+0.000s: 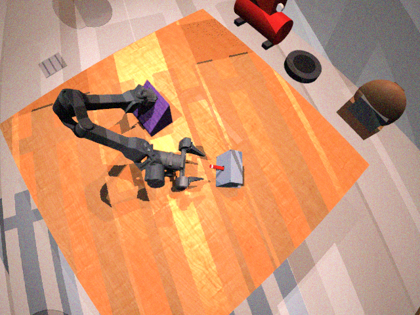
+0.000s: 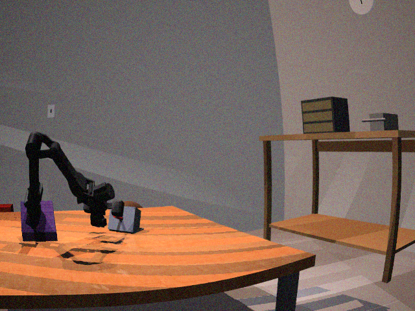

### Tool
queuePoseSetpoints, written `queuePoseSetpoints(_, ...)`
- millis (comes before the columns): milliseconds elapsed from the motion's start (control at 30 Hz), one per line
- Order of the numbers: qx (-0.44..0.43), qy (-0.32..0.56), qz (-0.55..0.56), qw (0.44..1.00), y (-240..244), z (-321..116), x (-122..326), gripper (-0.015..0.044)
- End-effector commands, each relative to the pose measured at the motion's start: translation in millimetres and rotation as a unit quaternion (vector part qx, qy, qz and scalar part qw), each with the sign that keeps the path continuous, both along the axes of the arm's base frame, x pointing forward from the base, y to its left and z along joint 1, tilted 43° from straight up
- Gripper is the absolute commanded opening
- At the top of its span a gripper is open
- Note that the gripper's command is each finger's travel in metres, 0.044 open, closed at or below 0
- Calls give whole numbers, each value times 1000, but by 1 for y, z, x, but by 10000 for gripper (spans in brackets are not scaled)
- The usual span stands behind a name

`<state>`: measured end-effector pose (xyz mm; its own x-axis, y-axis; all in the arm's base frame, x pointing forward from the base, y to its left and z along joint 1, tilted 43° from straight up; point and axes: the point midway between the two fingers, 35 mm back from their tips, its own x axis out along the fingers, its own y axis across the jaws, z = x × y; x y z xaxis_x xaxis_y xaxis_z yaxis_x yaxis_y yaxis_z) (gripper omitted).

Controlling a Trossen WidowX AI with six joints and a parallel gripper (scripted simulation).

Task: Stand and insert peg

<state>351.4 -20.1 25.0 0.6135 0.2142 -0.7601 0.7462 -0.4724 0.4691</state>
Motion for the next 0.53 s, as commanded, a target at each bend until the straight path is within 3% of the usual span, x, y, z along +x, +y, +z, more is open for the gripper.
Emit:
queuePoseSetpoints(0,0,-1,3,1000,0,3,-2,440)
queuePoseSetpoints(500,0,-2,2,1000,-5,15,-12,440)
